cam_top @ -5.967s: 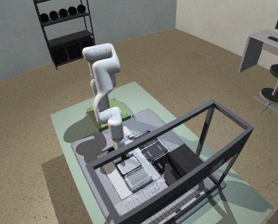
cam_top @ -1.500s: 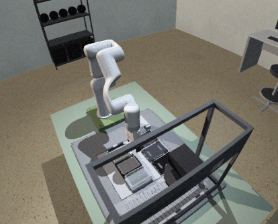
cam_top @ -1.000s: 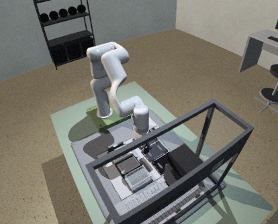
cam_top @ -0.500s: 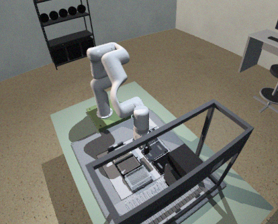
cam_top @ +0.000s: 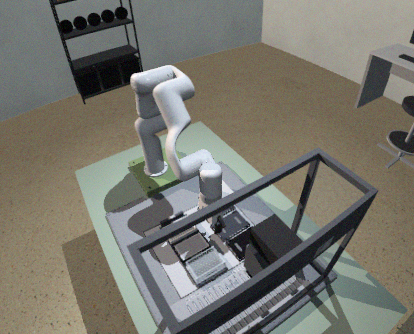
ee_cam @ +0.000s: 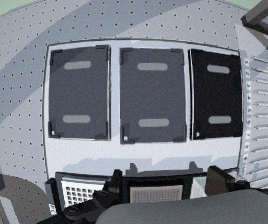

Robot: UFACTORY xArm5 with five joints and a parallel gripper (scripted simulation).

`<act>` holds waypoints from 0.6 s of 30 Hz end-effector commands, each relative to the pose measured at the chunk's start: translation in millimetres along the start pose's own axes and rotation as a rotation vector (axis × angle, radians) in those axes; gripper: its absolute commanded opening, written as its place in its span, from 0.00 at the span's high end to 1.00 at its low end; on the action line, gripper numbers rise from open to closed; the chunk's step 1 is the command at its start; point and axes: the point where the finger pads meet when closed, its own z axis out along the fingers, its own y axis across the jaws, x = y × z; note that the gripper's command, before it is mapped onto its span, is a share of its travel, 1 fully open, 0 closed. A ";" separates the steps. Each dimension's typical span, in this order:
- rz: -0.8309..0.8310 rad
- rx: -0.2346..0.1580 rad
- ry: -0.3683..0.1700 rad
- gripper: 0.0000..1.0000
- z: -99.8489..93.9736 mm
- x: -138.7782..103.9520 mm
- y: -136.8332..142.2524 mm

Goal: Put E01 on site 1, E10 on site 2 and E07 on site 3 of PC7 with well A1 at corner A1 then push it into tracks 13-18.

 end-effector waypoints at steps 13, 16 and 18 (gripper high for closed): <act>0.000 -0.004 0.020 0.00 24.2 0.6 1.7; 0.000 -0.004 0.020 0.00 25.9 0.6 1.7; 0.000 -0.004 0.020 0.00 29.2 0.7 1.7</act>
